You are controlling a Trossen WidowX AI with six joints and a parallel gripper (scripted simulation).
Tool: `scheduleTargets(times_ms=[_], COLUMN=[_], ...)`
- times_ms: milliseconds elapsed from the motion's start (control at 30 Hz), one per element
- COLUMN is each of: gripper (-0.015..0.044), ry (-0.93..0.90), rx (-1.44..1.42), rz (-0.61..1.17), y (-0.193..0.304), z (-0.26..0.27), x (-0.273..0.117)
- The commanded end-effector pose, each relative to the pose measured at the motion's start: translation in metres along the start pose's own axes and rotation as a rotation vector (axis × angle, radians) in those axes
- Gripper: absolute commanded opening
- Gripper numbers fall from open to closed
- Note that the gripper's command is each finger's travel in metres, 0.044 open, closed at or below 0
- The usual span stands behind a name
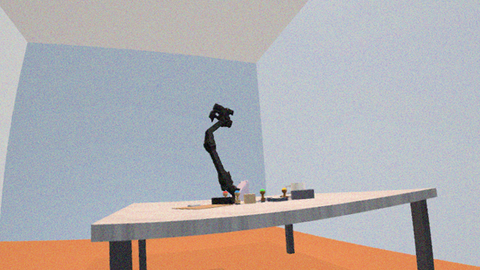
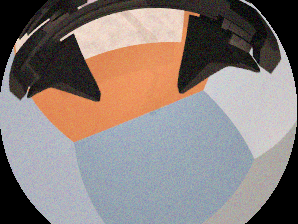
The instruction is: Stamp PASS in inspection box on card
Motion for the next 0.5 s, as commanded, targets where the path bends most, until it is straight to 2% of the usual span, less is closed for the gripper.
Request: scheduleTargets(times_ms=[0,200,467], gripper=[0.0374,0.0218,0.0218], ry=[0.002,0.069,0.235], rx=[0.003,0.111,0.257], rz=[-0.008,-0.275,-0.647], y=[-0.001,-0.015,-0.014], z=[-0.001,-0.030,-0.076], x=[-0.002,-0.055,-0.139])
Point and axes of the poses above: the point midway between the two fingers, 35 mm back from their tips, its own x axis out along the fingers, its own z axis across the jaws, y = z × x, the point moved 8 cm from there along -x, back along the fingers, and after that the axes turned 6 degrees about -x, right-handed, at the moved point
